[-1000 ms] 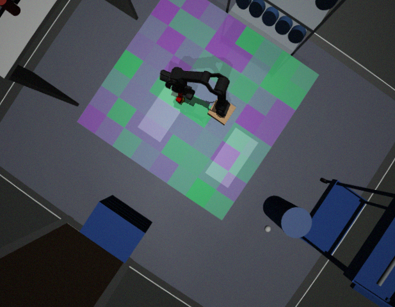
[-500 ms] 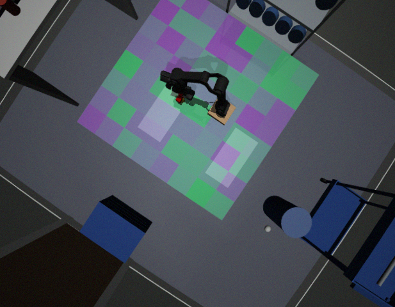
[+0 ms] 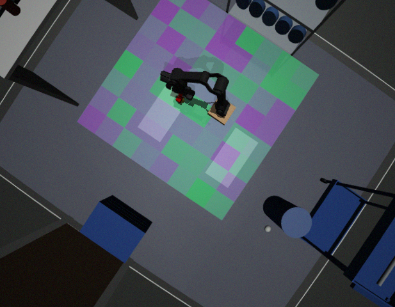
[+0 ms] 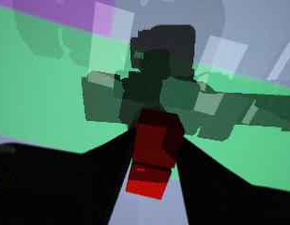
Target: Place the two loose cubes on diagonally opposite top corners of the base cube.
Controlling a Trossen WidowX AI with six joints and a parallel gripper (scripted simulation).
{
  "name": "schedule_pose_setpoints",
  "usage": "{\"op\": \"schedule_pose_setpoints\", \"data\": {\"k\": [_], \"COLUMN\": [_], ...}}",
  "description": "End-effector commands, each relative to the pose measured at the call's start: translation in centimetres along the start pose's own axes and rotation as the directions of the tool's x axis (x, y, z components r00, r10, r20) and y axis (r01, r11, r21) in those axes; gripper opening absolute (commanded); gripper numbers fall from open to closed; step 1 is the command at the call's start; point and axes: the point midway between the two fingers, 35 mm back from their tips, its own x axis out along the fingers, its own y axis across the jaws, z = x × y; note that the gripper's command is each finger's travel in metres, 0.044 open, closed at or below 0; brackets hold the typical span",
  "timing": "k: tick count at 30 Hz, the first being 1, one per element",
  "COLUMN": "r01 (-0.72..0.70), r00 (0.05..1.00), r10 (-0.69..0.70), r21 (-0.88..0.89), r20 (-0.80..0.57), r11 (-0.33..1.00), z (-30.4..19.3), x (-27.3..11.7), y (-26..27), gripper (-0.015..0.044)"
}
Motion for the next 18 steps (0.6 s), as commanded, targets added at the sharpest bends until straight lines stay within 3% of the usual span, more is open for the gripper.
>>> {"op": "schedule_pose_setpoints", "data": {"k": [1,5,18], "r01": [0.002,0.002,0.0], "r00": [1.0,1.0,1.0], "r10": [-0.002,-0.002,0.0], "r21": [0.001,0.001,0.0], "r20": [-0.004,-0.004,0.0], "r11": [1.0,1.0,1.0], "z": [0.0,0.0,0.0], "x": [0.1,0.1,-1.5], "y": [0.0,0.0,0.0], "gripper": [0.0105,0.0205,0.0205]}}
